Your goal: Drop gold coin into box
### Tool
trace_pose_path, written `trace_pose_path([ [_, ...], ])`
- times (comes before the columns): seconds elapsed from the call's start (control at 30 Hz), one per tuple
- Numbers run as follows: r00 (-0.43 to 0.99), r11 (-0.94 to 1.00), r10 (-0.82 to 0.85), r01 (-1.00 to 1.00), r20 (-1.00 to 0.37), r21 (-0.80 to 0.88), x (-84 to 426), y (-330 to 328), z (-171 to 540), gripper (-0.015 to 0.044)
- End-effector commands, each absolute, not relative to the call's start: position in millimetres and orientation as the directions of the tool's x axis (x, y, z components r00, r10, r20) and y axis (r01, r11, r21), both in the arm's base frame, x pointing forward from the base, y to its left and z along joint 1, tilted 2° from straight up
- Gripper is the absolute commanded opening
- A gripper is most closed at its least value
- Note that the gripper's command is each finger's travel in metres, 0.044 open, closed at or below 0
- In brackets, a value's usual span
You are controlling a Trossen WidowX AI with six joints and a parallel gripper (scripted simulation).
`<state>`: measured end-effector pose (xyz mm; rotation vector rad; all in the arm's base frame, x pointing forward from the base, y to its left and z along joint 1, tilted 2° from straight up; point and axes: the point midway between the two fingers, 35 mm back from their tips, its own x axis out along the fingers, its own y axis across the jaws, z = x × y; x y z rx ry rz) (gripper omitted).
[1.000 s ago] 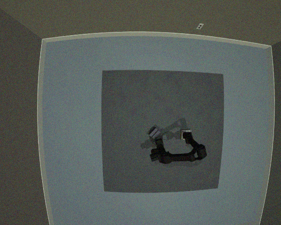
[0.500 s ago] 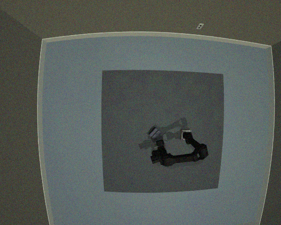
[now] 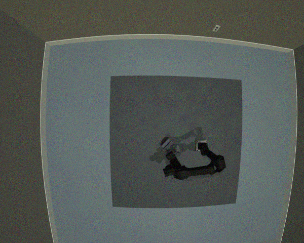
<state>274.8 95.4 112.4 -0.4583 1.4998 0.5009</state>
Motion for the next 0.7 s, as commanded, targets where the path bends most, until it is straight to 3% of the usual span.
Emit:
trace_pose_path([
  [0.0,0.011,0.740,0.035,-0.673,-0.999,0.018,275.3,95.1,114.5,0.0000],
  [0.67,0.013,0.681,0.032,-0.732,-0.999,0.013,290.0,70.8,114.5,0.0000],
])
